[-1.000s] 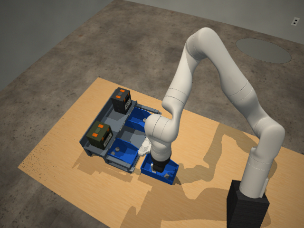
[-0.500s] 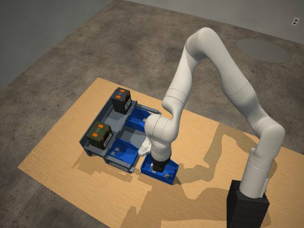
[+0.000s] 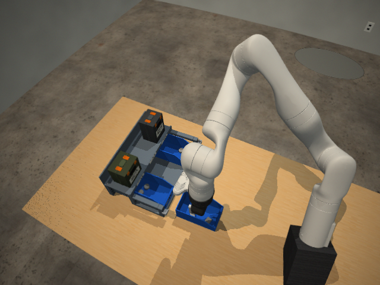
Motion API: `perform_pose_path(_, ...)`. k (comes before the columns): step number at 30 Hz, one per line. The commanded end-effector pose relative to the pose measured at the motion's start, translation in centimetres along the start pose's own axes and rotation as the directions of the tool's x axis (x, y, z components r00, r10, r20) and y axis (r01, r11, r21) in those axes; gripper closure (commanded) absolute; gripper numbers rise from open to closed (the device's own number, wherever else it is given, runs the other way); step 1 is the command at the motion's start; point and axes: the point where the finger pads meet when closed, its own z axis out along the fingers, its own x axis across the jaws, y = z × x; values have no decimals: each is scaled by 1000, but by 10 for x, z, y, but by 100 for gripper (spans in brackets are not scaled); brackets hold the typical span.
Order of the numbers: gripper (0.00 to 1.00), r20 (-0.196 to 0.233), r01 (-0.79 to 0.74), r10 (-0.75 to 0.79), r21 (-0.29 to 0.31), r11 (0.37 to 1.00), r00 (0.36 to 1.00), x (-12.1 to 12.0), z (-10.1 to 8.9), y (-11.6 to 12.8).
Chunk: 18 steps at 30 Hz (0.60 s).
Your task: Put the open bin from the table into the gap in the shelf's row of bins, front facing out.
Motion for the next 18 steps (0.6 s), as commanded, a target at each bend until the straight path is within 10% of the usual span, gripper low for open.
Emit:
perform_pose_path(1, 45, 7, -2, 2, 7, 1000, 1000, -2, 0, -1)
perform_pose_path(18, 45, 6, -3, 3, 7, 1000, 1000, -2, 20, -1)
